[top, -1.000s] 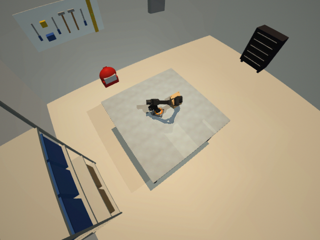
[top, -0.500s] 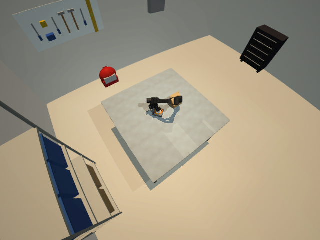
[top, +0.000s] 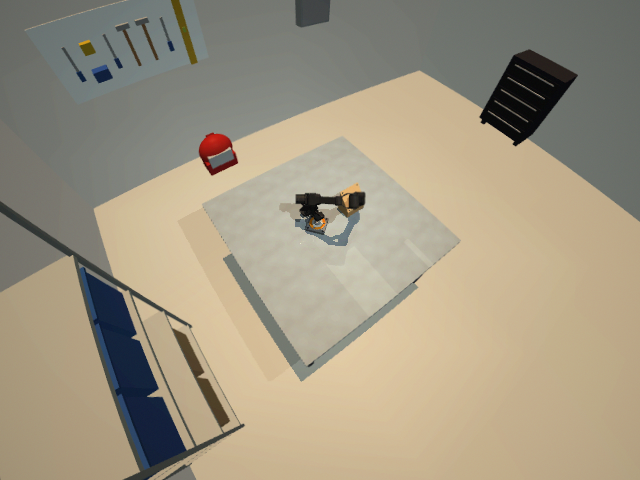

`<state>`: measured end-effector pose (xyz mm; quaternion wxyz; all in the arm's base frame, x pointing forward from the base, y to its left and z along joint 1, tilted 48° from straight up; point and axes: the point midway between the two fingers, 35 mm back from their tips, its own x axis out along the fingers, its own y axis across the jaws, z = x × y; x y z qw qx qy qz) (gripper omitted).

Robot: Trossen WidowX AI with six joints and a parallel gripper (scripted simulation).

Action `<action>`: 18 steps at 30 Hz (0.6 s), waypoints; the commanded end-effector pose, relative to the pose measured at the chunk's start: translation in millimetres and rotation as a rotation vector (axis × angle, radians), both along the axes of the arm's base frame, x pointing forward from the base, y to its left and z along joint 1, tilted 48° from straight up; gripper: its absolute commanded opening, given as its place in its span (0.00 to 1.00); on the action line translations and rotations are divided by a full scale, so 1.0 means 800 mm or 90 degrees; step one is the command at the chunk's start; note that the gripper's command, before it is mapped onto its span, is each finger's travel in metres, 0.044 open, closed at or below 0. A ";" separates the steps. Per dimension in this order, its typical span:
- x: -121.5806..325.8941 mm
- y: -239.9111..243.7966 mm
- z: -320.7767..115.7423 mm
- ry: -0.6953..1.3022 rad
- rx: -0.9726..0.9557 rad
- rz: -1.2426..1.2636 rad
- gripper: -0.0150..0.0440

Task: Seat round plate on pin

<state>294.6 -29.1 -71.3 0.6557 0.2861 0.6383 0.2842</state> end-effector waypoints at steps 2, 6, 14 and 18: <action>-0.011 0.000 0.001 0.001 -0.001 0.003 0.25; -0.017 0.001 0.002 0.001 -0.001 0.003 0.25; -0.029 0.002 0.004 0.002 -0.001 0.003 0.25; -0.032 0.003 0.005 0.002 -0.001 0.003 0.25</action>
